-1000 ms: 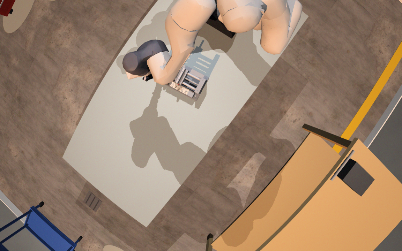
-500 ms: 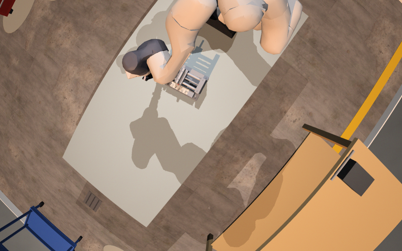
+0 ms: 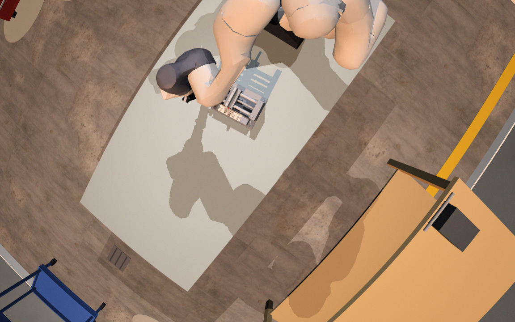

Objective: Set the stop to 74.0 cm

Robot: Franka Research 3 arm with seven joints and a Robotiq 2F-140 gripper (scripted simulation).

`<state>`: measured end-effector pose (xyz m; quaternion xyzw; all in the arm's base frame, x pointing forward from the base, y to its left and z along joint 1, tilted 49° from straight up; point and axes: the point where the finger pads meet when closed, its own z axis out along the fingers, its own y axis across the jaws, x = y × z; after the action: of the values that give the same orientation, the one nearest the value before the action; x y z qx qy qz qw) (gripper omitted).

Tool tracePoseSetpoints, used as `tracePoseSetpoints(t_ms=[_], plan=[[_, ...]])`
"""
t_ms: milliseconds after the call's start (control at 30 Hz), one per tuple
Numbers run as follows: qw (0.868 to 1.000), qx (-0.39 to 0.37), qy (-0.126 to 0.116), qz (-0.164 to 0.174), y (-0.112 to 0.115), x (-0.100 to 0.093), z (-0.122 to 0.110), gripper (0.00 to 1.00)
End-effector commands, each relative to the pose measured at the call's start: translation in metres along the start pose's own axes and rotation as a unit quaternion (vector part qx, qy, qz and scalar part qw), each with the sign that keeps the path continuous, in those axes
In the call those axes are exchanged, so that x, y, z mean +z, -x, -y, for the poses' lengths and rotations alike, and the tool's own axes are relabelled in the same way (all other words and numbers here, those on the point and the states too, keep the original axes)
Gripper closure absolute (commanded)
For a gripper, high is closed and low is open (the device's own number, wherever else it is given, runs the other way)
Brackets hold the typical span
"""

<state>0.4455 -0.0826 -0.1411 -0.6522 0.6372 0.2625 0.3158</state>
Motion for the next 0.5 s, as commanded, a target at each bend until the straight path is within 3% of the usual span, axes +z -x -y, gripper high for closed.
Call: tracePoseSetpoints(t_ms=[0,467], plan=[[1.000,-0.001,0.002,0.001,0.0000,-0.0038,-0.0045,0.96],[1.000,-0.001,0.002,0.001,0.0000,-0.0102,-0.0139,0.96]])
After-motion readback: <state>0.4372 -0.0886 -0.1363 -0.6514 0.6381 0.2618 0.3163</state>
